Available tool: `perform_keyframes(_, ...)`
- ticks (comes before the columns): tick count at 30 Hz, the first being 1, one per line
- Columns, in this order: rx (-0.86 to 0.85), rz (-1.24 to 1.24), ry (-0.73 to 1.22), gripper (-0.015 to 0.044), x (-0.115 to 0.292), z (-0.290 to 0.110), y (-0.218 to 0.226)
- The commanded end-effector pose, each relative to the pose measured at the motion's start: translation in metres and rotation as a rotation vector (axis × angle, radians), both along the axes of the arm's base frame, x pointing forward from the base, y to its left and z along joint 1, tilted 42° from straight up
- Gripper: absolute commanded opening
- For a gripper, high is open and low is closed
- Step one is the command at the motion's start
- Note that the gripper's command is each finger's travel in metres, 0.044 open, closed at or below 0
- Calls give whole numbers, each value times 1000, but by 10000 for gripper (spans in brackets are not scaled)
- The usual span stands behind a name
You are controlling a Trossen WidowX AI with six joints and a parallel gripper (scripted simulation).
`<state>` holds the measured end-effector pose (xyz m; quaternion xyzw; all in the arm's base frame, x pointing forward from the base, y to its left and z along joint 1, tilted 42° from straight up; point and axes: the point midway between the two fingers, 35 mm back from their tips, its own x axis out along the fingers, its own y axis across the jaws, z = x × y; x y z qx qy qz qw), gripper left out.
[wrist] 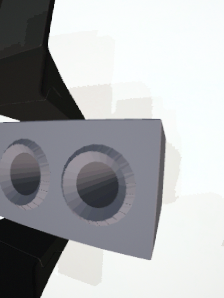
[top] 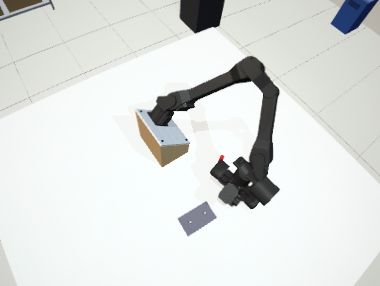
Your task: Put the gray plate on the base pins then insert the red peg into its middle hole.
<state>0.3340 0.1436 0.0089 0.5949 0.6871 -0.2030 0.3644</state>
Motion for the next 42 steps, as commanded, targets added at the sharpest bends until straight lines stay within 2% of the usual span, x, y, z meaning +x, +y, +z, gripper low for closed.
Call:
perform_keyframes(1, 0, -2, -16, 0, 6, 12, -9)
perform_keyframes(36, -1, -1, -16, 0, 3, 96, -74)
perform_keyframes(42, 0, -2, -14, 0, 2, 99, -76)
